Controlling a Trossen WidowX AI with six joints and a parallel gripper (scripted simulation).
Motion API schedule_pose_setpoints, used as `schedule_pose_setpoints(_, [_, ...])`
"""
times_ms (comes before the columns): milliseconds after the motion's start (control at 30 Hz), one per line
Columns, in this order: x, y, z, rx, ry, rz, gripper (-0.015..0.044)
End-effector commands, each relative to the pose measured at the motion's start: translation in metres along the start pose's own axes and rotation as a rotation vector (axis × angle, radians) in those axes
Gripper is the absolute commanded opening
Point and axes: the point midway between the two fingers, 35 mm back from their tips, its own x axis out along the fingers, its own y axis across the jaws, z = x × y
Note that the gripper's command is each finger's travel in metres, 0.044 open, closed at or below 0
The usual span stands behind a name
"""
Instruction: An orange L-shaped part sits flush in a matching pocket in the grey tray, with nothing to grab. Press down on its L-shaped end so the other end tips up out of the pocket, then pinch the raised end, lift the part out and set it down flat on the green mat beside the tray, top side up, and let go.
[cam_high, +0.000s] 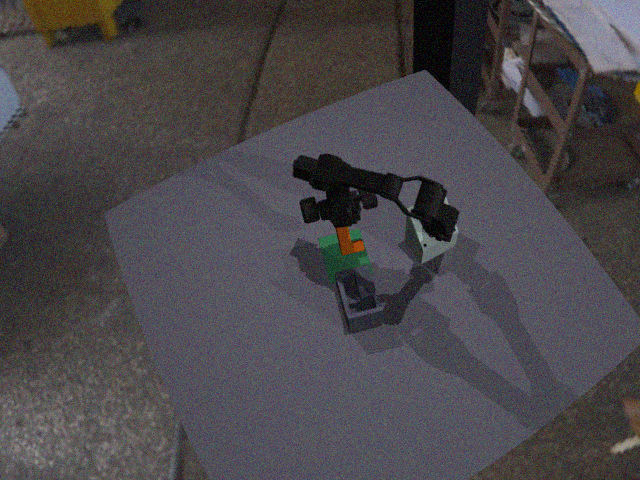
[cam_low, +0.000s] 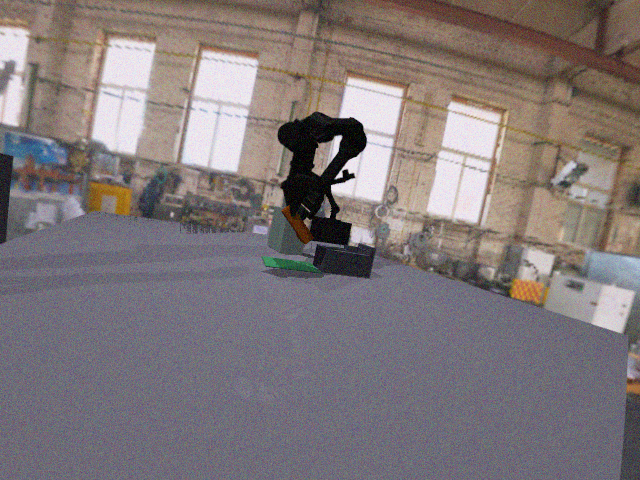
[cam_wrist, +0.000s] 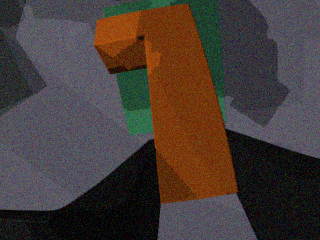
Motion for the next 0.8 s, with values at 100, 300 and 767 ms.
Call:
schedule_pose_setpoints(100, [0.013,0.001,0.000,0.006,-0.007,0.001,0.0000])
schedule_pose_setpoints(300, [0.022,0.001,0.001,0.006,-0.007,0.001,0.0000])
schedule_pose_setpoints(767, [0.044,0.001,0.001,0.006,-0.008,0.001,0.0000])
